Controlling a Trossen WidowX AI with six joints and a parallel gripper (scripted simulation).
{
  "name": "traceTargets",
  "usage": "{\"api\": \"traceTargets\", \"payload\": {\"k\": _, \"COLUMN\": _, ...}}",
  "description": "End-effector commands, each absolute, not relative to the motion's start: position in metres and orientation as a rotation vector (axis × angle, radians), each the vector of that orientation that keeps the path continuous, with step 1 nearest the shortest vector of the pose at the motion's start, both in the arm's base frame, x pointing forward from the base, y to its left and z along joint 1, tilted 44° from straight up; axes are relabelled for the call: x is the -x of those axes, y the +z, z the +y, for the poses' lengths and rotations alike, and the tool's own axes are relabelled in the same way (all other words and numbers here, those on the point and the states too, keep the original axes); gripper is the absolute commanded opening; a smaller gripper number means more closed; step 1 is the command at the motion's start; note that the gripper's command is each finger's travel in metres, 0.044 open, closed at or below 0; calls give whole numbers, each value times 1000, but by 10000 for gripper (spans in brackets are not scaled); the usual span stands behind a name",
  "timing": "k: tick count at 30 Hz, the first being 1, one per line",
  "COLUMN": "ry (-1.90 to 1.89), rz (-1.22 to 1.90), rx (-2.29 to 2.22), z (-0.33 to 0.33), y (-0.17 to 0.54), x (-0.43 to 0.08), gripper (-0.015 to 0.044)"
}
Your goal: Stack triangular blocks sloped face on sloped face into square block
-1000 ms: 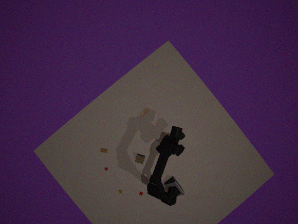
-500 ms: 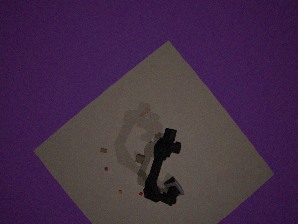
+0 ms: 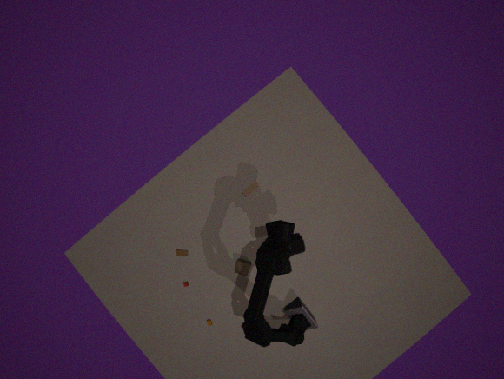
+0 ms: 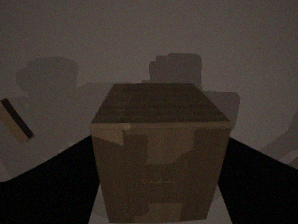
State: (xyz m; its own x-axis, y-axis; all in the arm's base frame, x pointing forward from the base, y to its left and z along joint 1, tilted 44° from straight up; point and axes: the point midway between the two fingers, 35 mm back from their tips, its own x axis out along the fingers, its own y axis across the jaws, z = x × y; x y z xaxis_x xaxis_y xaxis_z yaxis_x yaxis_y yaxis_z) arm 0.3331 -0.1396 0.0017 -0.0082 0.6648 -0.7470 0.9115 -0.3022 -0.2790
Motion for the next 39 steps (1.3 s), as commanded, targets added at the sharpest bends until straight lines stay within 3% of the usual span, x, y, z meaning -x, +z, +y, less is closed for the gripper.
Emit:
{"api": "traceTargets", "payload": {"k": 1, "ry": -1048, "rz": 1686, "rx": -1893, "z": -134, "y": 10, "x": -333, "gripper": 0}}
{"api": "traceTargets", "payload": {"k": 39, "ry": 173, "rz": 1655, "rx": -972, "z": -84, "y": 72, "x": -329, "gripper": 0}}
